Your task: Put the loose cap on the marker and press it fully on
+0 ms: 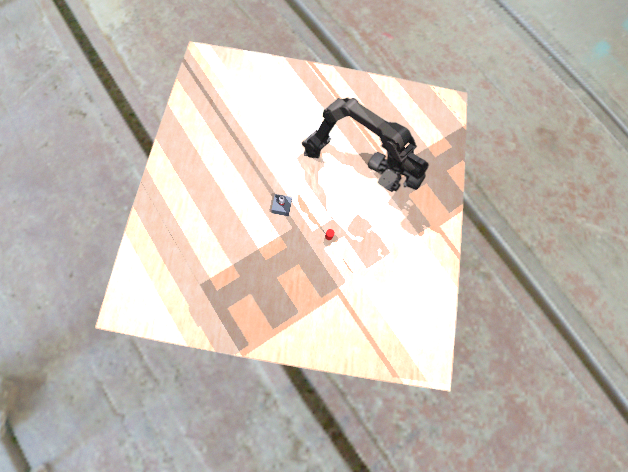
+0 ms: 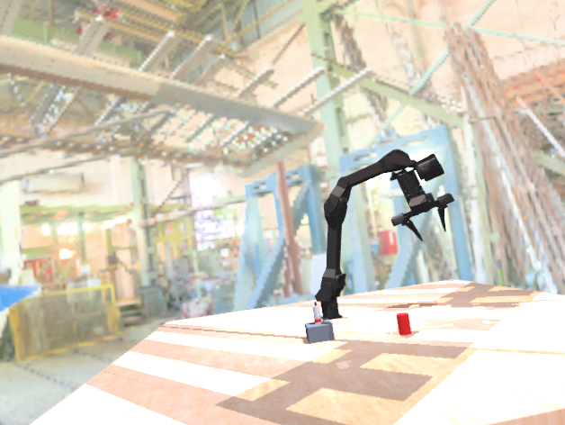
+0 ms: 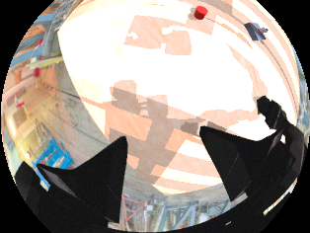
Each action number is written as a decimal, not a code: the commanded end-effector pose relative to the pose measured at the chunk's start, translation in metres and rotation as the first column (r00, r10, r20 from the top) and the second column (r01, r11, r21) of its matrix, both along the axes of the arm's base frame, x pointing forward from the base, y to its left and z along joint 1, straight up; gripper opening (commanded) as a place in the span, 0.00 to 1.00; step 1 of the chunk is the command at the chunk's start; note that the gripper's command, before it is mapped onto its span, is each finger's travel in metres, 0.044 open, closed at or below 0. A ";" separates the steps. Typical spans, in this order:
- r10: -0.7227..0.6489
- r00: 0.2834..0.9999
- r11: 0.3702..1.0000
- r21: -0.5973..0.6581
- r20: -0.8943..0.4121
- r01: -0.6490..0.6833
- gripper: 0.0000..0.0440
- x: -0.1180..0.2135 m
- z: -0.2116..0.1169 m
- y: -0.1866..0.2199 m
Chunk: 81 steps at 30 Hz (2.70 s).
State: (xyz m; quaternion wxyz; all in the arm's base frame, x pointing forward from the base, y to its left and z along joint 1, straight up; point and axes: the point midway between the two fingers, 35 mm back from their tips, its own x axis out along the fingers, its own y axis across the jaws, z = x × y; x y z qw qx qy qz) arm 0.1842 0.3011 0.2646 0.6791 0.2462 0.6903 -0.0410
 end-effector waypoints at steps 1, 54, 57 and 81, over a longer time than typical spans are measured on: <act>-0.035 0.999 0.999 -0.009 -0.016 0.035 0.77 0.009 -0.006 -0.001; -0.431 0.897 0.888 -0.220 -0.097 0.403 0.76 0.136 -0.078 -0.090; -0.447 0.889 0.879 -0.231 -0.097 0.417 0.75 0.142 -0.082 -0.097; -0.522 0.847 0.828 -0.295 -0.096 0.477 0.72 0.183 -0.122 -0.145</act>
